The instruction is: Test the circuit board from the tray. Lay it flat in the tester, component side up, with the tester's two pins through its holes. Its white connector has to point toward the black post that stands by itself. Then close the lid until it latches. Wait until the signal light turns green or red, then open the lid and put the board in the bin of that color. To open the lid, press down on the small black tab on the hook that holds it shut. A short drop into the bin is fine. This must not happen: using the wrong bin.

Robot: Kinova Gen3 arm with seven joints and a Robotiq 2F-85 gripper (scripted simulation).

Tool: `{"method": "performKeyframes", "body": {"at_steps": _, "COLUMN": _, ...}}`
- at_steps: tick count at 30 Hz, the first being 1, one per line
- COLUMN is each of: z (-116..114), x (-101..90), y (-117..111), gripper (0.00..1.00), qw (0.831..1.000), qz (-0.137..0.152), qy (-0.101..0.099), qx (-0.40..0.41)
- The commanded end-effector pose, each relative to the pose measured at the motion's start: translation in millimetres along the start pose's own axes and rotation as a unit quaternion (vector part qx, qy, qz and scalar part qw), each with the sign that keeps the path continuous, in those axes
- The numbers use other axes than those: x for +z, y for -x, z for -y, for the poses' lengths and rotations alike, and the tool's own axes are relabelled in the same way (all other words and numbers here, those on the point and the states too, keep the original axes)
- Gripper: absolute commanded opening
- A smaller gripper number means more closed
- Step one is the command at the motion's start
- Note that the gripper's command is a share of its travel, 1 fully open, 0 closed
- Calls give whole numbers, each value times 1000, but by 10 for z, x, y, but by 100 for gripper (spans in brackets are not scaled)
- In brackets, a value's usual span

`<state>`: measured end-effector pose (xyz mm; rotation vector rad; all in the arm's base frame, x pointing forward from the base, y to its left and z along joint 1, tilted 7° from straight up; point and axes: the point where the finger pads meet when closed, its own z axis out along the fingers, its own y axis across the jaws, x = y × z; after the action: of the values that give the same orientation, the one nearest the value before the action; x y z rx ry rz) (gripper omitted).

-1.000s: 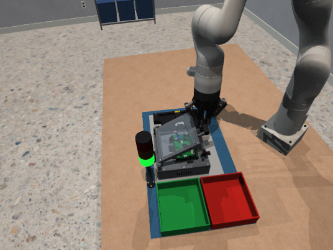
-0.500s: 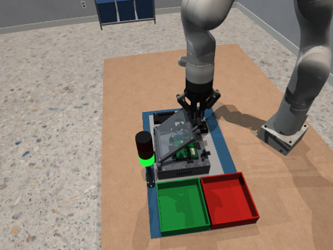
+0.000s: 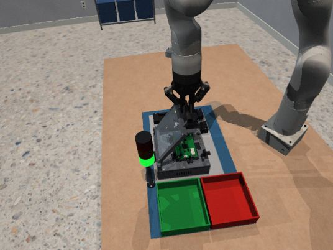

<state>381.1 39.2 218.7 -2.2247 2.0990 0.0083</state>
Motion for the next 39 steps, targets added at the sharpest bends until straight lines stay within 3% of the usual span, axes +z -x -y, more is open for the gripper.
{"method": "performKeyframes", "body": {"at_steps": 1, "z": 256, "x": -96, "y": -1, "gripper": 0, "qw": 1000, "qz": 2, "qy": -22, "qx": 1}}
{"method": "performKeyframes", "body": {"at_steps": 12, "z": 598, "x": -228, "y": -2, "gripper": 0, "qw": 1000, "qz": 2, "qy": -22, "qx": 1}}
{"method": "performKeyframes", "body": {"at_steps": 39, "z": 1131, "x": -294, "y": -4, "gripper": 0, "qw": 1000, "qz": 2, "qy": -22, "qx": 1}}
